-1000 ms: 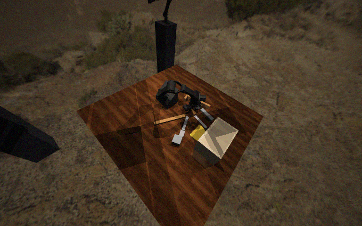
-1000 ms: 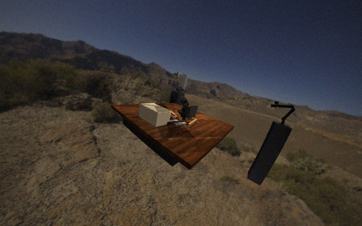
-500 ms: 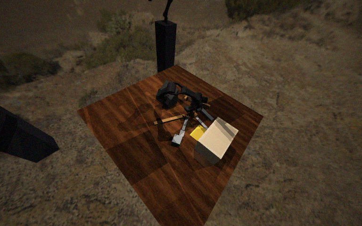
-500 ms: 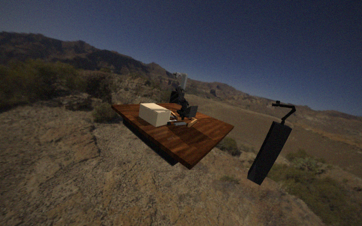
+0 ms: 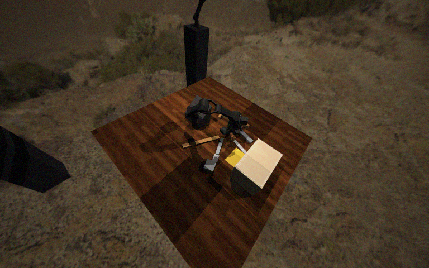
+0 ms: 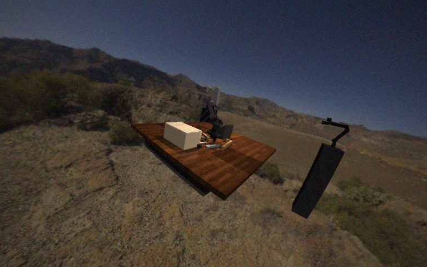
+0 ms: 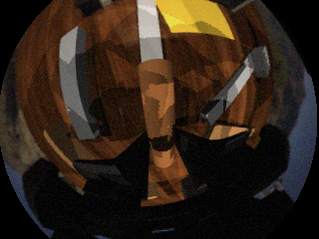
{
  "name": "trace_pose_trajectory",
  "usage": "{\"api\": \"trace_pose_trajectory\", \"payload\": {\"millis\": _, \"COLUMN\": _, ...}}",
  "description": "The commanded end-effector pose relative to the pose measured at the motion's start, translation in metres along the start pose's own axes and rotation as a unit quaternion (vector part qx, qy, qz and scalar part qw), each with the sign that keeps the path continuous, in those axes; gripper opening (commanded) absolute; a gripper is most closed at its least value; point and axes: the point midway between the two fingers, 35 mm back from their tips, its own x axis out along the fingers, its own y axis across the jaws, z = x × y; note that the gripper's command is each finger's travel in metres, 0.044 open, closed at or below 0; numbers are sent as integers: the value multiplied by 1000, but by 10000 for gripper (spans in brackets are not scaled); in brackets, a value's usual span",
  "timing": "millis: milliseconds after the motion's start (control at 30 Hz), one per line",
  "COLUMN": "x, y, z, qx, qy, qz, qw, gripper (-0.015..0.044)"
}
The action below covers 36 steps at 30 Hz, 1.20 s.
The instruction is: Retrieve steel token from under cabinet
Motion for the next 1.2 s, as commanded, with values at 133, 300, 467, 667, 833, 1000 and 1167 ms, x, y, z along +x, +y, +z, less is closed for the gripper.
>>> {"api": "trace_pose_trajectory", "payload": {"millis": 133, "x": 0, "y": 1, "z": 13, "qx": 2, "qy": 1, "qz": 2, "qw": 1000, "gripper": 0}}
{"api": "trace_pose_trajectory", "payload": {"millis": 300, "x": 0, "y": 1, "z": 20, "qx": 2, "qy": 1, "qz": 2, "qw": 1000, "gripper": 0}}
{"api": "trace_pose_trajectory", "payload": {"millis": 467, "x": 0, "y": 1, "z": 26, "qx": 2, "qy": 0, "qz": 2, "qw": 1000, "gripper": 0}}
{"api": "trace_pose_trajectory", "payload": {"millis": 667, "x": 0, "y": 1, "z": 33, "qx": 2, "qy": 0, "qz": 2, "qw": 1000, "gripper": 0}}
{"api": "trace_pose_trajectory", "payload": {"millis": 833, "x": -1, "y": 1, "z": 39, "qx": 2, "qy": 0, "qz": 2, "qw": 1000, "gripper": 0}}
{"api": "trace_pose_trajectory", "payload": {"millis": 1000, "x": -1, "y": 1, "z": 45, "qx": 2, "qy": 0, "qz": 2, "qw": 1000, "gripper": 0}}
{"api": "trace_pose_trajectory", "payload": {"millis": 1167, "x": -1, "y": 1, "z": 50, "qx": 2, "qy": 0, "qz": 2, "qw": 1000, "gripper": 0}}
